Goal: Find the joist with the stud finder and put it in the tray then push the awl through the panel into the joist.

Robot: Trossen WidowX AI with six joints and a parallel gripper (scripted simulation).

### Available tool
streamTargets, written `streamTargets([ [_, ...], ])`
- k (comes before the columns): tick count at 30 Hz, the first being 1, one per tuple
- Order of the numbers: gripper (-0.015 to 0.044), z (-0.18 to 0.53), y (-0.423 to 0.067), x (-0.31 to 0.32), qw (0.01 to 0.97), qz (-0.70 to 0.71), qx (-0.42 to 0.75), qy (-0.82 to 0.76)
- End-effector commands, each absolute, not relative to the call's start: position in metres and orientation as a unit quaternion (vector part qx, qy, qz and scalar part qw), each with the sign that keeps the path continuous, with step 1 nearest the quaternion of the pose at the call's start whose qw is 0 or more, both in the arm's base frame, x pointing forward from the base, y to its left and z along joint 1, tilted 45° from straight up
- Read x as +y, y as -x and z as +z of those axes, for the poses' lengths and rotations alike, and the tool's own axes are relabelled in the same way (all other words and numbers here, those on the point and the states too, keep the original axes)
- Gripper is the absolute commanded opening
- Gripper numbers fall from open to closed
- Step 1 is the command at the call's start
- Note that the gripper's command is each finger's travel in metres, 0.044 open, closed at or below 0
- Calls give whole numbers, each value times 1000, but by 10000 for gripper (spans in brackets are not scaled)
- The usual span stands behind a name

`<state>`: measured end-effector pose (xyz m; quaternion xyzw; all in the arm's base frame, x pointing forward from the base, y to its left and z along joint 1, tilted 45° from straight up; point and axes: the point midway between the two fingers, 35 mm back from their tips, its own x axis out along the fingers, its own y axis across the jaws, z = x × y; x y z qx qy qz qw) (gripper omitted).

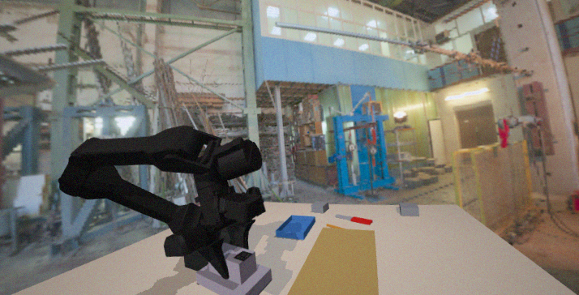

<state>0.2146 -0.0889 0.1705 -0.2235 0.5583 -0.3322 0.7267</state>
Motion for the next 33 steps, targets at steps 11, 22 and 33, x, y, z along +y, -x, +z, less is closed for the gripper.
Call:
streamTargets([
  [11, 0, 189, -278, -104, 723, -310, 570, 238],
  [22, 0, 199, -328, -126, 721, -296, 573, 251],
  [33, 0, 200, -347, -139, 720, -291, 574, 258],
])
